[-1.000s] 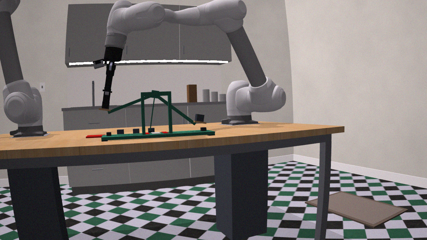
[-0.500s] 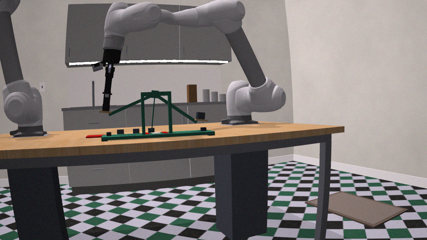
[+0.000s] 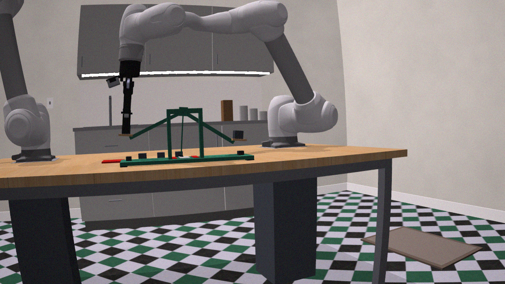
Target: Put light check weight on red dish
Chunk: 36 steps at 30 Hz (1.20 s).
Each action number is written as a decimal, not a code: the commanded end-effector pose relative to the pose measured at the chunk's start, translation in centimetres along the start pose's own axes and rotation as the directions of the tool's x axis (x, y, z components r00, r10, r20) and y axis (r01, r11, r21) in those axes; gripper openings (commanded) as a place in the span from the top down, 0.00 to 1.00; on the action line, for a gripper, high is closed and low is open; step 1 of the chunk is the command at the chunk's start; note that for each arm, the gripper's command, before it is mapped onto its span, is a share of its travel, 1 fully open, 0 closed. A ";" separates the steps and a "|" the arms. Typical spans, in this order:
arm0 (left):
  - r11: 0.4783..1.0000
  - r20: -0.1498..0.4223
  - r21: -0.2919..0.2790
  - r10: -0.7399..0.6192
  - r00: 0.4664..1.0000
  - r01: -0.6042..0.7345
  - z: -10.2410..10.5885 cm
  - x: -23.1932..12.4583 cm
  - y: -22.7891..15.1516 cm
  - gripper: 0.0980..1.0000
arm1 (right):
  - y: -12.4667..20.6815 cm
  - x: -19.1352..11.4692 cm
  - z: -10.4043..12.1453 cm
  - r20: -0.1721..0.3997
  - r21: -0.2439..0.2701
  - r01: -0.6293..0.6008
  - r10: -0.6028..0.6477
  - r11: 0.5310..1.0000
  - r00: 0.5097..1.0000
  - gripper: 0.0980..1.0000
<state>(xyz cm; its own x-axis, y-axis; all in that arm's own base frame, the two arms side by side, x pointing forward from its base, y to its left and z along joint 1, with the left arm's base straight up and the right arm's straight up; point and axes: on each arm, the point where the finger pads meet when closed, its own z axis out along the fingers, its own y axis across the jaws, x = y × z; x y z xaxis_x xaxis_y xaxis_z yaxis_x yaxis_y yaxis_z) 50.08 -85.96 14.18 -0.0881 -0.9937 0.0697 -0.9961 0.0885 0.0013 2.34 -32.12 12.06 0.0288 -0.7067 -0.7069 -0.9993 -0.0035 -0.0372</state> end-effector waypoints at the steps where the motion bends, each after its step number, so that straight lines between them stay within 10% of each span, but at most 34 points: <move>1: 1.000 0.009 0.001 0.000 1.000 0.000 0.2 -0.1 0.0 0.84 | 0.0 0.0 -0.1 -0.001 0.000 0.000 0.000 1.000 1.000 0.00; 36: 1.000 0.070 0.001 0.000 0.998 0.000 1.5 -0.4 0.0 0.84 | 0.0 0.0 -0.1 -0.001 0.000 0.000 0.000 1.000 1.000 0.00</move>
<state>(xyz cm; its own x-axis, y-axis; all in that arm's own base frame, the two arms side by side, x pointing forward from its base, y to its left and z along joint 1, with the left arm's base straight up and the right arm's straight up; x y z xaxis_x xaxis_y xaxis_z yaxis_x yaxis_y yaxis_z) 50.10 -85.63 12.53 -0.0884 -0.9961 -0.0015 -0.9961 0.0884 0.0016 2.34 -32.12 12.06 0.0288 -0.7067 -0.7069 -0.9993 -0.0035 -0.0372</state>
